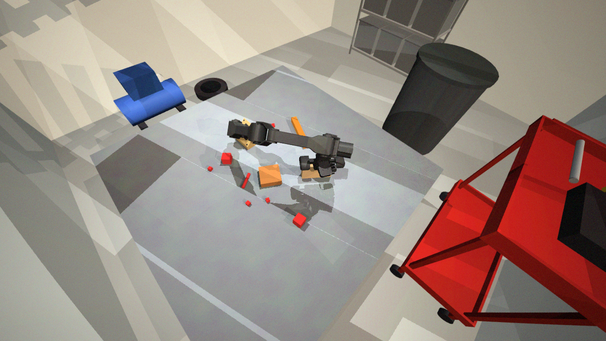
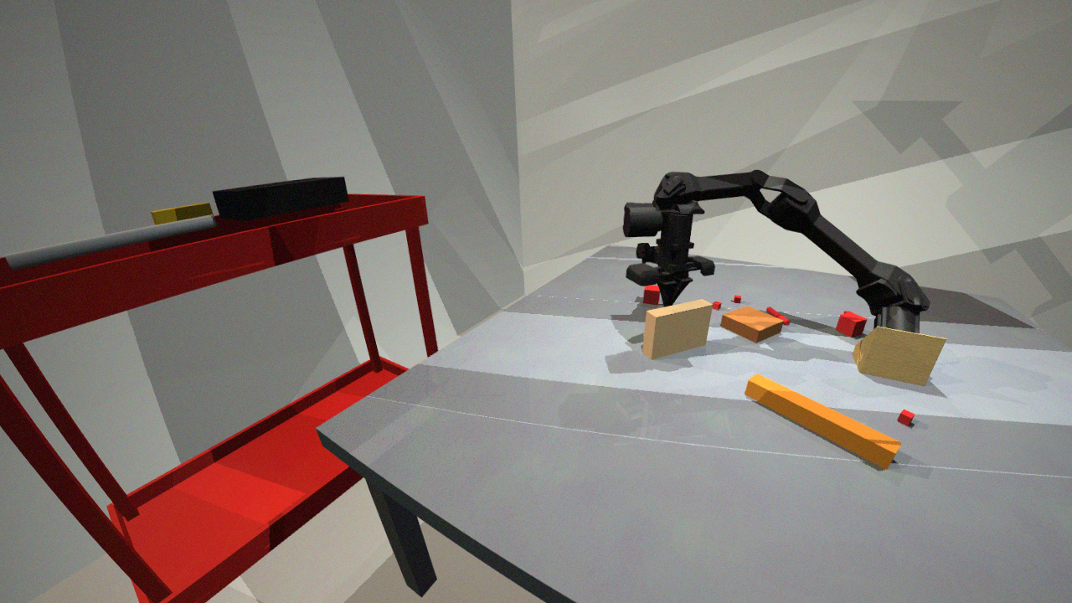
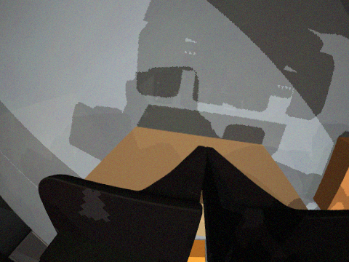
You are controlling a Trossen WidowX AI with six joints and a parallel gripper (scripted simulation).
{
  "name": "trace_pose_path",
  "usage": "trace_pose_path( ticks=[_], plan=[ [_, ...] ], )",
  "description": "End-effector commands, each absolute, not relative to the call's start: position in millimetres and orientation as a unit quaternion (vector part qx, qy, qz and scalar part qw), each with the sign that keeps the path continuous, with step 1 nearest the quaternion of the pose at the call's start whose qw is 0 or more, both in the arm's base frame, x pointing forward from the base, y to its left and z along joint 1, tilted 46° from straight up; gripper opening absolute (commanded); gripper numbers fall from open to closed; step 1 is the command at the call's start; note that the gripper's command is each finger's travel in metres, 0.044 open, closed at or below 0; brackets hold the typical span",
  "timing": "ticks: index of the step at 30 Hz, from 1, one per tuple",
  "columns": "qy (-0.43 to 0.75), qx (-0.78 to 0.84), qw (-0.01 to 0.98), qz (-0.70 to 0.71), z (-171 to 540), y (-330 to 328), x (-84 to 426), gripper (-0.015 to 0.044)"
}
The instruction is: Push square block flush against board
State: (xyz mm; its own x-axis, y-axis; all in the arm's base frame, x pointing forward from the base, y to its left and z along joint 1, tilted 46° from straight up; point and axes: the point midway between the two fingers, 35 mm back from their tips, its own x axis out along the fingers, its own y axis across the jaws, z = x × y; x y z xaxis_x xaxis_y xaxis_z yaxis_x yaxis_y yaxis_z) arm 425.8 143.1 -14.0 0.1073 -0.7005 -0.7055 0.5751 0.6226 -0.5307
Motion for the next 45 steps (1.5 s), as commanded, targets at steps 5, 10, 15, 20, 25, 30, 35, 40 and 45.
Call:
trace_pose_path(
  ticks=[5, 10, 15, 20, 25, 30, 35, 40, 45],
  plan=[
    [0.512, -0.062, 0.740, -0.433, -18.1, 143.0, 421.1, 0.0000],
    [0.512, -0.062, 0.740, -0.433, -19.8, 144.5, 418.6, 0.0000],
    [0.512, -0.062, 0.740, -0.433, -21.5, 146.0, 416.0, 0.0000],
    [0.512, -0.062, 0.740, -0.433, -23.2, 147.4, 413.4, 0.0000],
    [0.512, -0.062, 0.740, -0.433, -24.8, 148.8, 410.8, 0.0000],
    [0.512, -0.062, 0.740, -0.433, -26.5, 150.1, 408.1, 0.0000],
    [0.512, -0.062, 0.740, -0.432, -28.1, 151.4, 405.4, 0.0000],
    [0.512, -0.062, 0.739, -0.432, -29.8, 152.7, 402.7, 0.0000],
    [0.512, -0.062, 0.739, -0.432, -31.4, 153.9, 399.9, 0.0000]
  ],
)
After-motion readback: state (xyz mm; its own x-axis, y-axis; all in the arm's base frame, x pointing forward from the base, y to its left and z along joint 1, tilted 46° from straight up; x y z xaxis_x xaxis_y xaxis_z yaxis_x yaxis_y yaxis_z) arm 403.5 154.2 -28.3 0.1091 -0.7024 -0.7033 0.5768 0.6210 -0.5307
